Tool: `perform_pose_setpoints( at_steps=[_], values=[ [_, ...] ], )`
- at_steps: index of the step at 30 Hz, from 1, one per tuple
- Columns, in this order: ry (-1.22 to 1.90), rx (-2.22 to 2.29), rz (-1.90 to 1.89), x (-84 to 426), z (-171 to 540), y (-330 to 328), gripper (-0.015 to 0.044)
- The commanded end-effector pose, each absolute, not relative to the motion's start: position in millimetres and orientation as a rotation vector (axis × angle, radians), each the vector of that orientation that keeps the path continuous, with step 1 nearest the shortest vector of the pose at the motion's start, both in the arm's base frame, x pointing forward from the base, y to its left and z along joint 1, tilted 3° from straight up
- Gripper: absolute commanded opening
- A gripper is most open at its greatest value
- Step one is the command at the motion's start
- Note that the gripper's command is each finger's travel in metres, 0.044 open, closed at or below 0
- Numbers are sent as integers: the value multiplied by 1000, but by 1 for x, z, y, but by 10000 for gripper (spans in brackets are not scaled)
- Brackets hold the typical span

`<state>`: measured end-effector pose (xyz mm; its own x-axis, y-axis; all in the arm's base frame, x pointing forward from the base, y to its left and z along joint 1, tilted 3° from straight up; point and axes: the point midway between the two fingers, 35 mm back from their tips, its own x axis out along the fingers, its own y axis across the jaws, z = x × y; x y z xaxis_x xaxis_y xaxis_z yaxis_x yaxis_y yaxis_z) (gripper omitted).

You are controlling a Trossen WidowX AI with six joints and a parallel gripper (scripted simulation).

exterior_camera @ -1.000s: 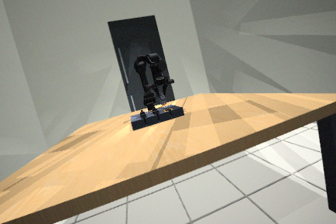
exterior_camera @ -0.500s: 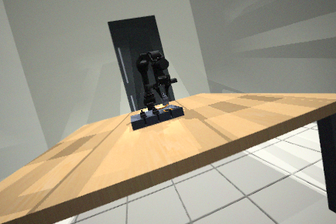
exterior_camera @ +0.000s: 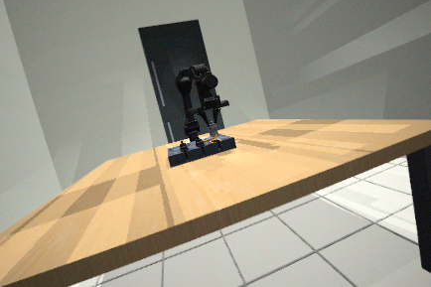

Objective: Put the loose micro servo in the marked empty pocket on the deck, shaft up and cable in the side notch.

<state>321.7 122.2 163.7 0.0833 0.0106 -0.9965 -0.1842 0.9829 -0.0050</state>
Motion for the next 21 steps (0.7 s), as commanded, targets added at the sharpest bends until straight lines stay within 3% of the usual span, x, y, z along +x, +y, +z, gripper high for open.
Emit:
perform_pose_setpoints(
  at_steps=[1,21],
  values=[
    [1483,-144,149,322,158,122,0],
    [1483,-144,149,323,145,122,0]
  ],
)
